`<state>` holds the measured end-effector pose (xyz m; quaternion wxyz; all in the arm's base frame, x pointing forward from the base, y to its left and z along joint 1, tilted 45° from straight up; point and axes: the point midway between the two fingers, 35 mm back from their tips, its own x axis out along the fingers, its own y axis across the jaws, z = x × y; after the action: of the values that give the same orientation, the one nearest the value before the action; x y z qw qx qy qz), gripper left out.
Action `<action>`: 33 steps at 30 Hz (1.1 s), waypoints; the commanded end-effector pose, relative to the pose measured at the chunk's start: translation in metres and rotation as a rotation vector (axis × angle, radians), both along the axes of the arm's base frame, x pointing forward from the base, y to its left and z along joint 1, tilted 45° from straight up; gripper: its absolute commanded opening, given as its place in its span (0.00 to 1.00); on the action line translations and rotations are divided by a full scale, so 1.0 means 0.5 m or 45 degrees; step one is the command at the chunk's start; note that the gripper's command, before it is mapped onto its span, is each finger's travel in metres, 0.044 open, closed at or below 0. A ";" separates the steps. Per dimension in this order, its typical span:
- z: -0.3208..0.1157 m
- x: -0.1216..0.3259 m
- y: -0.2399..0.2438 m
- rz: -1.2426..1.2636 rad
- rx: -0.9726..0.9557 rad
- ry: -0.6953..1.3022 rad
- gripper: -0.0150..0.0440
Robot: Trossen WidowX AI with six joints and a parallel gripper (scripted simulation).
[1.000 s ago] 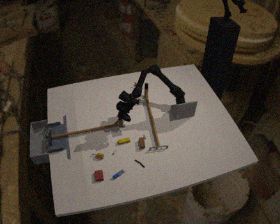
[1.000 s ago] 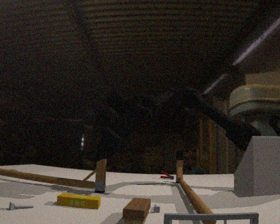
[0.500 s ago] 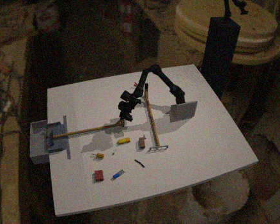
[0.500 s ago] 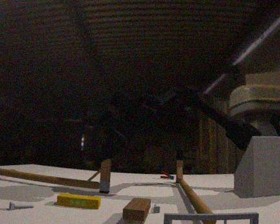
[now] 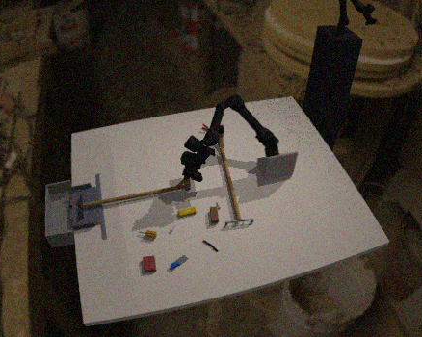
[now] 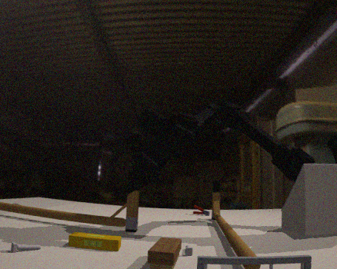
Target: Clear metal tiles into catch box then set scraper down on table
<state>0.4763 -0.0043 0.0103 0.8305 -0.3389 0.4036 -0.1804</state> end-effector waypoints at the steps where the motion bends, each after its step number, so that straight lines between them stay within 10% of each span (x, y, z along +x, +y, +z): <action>1: 0.010 -0.004 0.011 0.007 0.003 -0.021 0.25; 33: 0.011 -0.063 0.014 0.010 0.004 -0.021 0.25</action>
<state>0.4459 -0.0019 0.0112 0.8307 -0.3393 0.4034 -0.1792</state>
